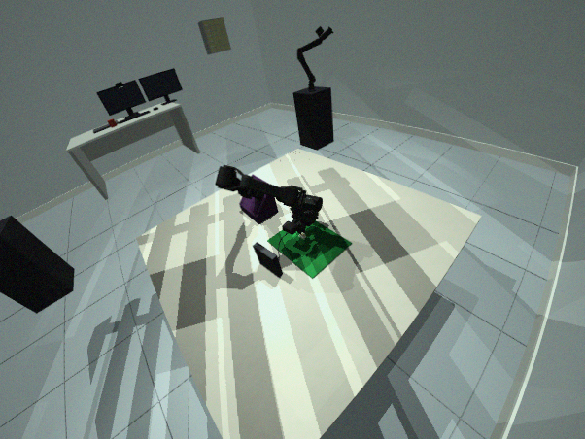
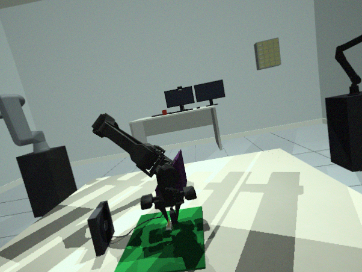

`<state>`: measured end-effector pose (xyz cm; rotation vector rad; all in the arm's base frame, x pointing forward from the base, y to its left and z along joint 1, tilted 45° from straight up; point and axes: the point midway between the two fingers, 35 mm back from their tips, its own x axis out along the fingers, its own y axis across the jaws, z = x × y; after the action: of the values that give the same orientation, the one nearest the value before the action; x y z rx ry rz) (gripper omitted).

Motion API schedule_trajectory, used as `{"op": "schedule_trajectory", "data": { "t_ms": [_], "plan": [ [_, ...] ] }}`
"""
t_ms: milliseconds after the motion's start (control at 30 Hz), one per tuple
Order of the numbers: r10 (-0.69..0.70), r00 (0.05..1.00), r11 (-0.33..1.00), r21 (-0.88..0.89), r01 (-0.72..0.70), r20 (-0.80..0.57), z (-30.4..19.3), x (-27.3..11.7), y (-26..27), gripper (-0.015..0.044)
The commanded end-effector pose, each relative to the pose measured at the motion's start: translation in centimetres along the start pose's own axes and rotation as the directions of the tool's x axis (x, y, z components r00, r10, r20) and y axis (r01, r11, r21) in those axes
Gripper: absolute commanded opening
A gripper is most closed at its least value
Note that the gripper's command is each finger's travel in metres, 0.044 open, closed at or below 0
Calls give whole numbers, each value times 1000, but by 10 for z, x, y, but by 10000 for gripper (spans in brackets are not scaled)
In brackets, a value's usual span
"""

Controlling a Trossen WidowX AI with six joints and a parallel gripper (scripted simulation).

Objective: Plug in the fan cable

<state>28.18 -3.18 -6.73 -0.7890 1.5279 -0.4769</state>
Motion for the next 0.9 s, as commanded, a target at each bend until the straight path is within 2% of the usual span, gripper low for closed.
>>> {"op": "schedule_trajectory", "data": {
  "t_ms": [0,867],
  "plan": [
    [36,999,999,-16,-36,5,0,-2,11,0],
    [36,999,999,-16,-36,5,0,-2,11,0]
  ]
}}
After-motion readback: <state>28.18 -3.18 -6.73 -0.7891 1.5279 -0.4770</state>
